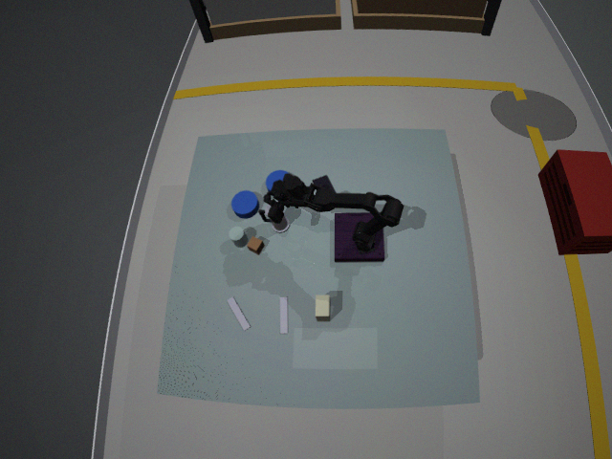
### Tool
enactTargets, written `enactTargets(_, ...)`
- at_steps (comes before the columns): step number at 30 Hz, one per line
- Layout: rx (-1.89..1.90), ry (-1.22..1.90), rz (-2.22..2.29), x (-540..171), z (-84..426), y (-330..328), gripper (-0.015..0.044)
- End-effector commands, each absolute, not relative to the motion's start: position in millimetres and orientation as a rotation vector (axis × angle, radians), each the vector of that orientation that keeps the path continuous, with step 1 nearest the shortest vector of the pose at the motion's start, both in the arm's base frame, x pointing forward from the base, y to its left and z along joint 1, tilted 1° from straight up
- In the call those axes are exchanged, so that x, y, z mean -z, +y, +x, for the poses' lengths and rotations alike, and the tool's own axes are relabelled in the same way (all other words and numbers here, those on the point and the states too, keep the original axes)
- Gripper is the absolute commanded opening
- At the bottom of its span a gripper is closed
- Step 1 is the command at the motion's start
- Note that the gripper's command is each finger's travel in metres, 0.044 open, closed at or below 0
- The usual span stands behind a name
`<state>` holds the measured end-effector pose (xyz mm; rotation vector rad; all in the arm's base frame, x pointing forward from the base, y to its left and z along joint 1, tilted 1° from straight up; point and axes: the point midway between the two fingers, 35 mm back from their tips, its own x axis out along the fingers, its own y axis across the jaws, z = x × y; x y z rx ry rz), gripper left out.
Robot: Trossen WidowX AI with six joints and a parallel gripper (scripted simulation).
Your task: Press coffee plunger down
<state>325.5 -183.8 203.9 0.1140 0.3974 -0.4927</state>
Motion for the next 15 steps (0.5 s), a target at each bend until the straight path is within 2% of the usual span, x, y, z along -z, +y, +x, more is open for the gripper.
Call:
enactTargets(1, 0.492, 0.492, 0.144, -163.5, 321.7, -181.6, 0.012)
enactTargets(15, 0.492, 0.492, 0.144, -141.4, 326.5, -183.3, 0.012)
